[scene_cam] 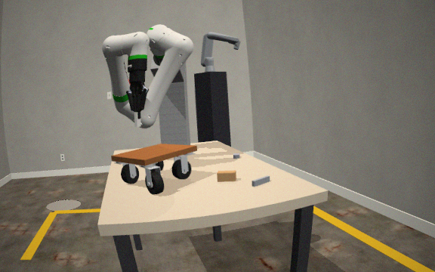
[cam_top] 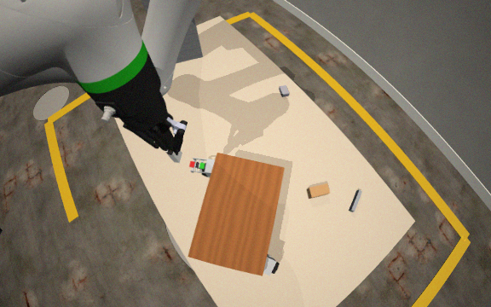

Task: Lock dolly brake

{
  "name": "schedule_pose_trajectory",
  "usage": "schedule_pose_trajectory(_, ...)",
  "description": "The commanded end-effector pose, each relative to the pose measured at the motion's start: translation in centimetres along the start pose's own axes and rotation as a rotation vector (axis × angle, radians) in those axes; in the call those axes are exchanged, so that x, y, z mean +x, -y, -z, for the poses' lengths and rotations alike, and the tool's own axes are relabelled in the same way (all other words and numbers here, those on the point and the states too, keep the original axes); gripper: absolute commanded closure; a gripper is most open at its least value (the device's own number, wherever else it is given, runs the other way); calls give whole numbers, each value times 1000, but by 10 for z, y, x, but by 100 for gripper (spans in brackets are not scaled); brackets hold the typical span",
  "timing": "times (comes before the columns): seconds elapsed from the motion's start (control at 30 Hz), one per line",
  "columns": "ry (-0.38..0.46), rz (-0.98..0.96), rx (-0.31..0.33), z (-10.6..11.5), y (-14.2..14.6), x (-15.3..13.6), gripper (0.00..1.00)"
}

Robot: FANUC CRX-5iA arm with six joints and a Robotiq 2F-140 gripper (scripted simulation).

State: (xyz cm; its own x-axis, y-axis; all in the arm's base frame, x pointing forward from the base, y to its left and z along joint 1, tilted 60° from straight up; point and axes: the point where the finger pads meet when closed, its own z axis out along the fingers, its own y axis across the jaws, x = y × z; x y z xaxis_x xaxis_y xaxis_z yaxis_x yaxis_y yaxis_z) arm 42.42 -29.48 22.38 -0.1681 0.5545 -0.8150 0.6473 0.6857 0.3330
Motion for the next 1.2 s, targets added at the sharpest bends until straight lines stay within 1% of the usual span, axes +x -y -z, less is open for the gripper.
schedule_pose_trajectory(0.0,-25,10,-4,-1,-1,12,100)
schedule_pose_trajectory(0.17,-42,17,-7,-1,-2,20,100)
schedule_pose_trajectory(0.43,-44,18,-8,-2,-2,21,100)
schedule_pose_trajectory(0.5,-44,17,-9,-10,-3,20,100)
schedule_pose_trajectory(0.6,-43,17,-9,-34,-3,21,100)
schedule_pose_trajectory(0.67,-43,18,-7,-42,-3,22,100)
schedule_pose_trajectory(1.17,-43,18,-7,-43,-3,22,100)
